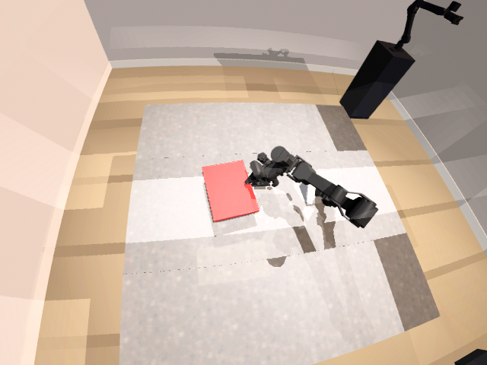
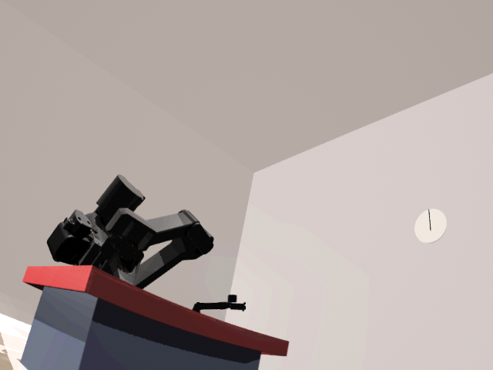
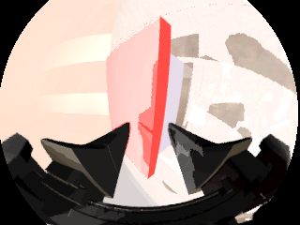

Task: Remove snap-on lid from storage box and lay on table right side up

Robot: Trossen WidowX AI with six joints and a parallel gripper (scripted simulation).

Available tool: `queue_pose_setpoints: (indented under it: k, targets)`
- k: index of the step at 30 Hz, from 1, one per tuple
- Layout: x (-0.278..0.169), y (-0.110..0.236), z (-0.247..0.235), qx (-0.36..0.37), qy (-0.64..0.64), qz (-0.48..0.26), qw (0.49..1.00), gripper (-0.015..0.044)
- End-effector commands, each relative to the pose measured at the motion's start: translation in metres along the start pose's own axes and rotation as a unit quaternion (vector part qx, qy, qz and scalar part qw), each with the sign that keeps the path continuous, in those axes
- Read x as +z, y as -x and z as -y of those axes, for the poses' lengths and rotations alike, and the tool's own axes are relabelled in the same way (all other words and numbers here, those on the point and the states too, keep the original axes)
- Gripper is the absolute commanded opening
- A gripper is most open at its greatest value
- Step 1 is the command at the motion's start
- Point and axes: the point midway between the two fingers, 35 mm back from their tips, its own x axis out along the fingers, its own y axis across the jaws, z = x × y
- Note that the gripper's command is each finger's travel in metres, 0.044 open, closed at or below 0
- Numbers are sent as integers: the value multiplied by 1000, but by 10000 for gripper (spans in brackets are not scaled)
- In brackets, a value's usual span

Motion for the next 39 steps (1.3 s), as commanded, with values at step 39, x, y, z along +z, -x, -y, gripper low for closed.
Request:
queue_pose_setpoints:
  k: [39]
  targets:
    - [-2,-5,0,1,-4,-3,1000,0]
